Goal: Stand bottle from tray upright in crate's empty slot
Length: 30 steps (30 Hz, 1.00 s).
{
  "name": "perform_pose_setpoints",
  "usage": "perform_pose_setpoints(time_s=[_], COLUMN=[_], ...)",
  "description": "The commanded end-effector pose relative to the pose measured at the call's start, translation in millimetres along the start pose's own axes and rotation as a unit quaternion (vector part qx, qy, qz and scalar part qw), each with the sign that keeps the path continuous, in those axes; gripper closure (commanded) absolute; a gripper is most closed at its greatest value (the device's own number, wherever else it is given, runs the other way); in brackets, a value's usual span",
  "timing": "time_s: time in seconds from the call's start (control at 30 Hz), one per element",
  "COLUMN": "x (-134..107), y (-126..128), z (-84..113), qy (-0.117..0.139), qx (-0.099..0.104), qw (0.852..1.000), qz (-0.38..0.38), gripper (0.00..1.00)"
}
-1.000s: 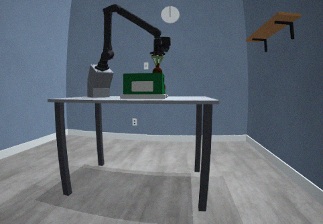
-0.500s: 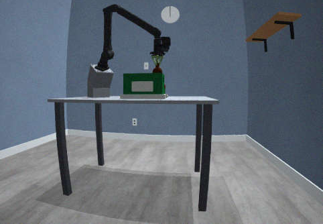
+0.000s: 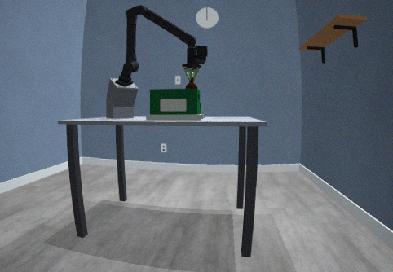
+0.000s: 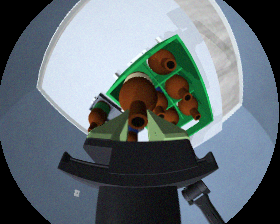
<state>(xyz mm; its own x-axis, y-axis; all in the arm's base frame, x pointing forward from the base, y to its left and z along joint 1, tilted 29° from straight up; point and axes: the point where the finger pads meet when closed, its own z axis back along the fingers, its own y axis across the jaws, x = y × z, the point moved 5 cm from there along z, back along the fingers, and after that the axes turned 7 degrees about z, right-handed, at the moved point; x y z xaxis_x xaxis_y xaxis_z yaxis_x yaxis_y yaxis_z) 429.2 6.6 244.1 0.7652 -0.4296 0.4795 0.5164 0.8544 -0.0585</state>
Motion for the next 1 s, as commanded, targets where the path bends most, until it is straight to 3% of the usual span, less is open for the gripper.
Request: perform_pose_setpoints(time_s=[0.0,0.1,0.13,0.27,0.53,0.67,0.7,0.83,0.97], x=[7,7,17,4,15,7,7,5,12], y=[2,1,6,-1,1,1,10,4,1], z=[-3.7,-4.7,13.1,-13.8,-13.4,-22.7,-15.1,-28.2,-24.3], qy=[-0.005,-0.005,-0.024,-0.001,-0.014,-0.005,-0.012,-0.004,-0.014], qx=[0.003,0.003,0.017,-0.001,0.007,0.002,0.012,0.003,0.007], qw=[1.000,1.000,1.000,1.000,1.000,1.000,1.000,1.000,1.000], qz=[0.001,0.001,-0.002,0.002,-0.004,0.001,0.008,0.004,-0.003], gripper=[1.00,1.00,1.00,1.00,1.00,1.00,1.00,1.00,1.00])
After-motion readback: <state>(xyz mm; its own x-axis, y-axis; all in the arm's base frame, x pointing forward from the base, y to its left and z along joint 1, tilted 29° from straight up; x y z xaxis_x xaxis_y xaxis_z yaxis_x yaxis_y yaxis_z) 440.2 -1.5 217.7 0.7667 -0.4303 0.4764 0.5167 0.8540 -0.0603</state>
